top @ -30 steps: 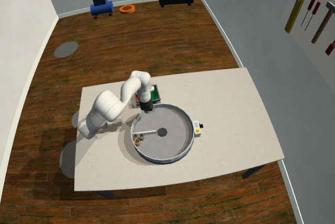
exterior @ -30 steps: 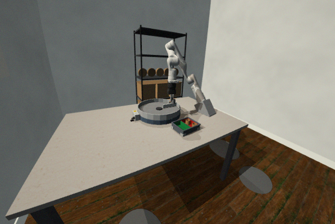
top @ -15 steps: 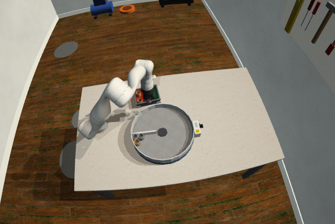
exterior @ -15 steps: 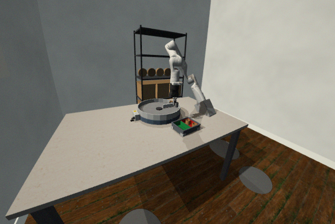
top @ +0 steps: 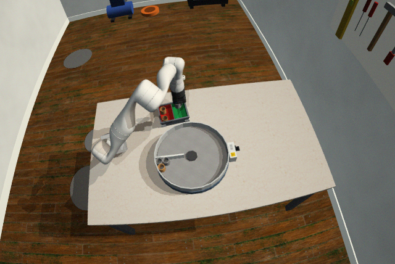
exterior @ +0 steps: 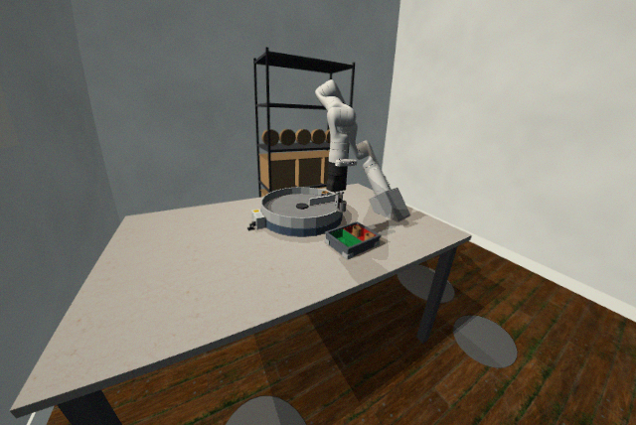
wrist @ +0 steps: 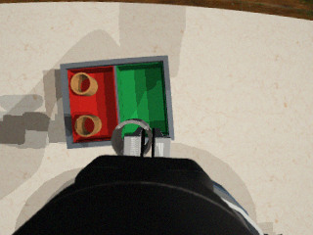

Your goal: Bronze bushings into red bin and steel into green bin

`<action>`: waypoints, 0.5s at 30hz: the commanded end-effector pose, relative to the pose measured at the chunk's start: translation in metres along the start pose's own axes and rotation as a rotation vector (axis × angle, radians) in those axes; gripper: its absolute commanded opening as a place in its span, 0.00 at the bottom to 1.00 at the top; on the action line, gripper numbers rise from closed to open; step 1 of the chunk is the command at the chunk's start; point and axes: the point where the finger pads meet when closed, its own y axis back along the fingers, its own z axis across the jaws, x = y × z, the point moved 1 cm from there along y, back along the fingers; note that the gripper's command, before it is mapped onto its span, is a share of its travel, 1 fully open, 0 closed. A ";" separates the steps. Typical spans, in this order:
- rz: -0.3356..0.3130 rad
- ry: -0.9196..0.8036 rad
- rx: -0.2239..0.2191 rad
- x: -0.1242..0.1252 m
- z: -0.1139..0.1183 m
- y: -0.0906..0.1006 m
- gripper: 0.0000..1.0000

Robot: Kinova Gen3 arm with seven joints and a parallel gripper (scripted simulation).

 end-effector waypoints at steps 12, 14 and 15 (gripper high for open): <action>-0.011 0.018 0.012 0.009 -0.004 -0.004 0.00; -0.012 0.023 0.016 0.010 -0.006 -0.004 0.00; -0.012 0.023 0.016 0.010 -0.006 -0.004 0.00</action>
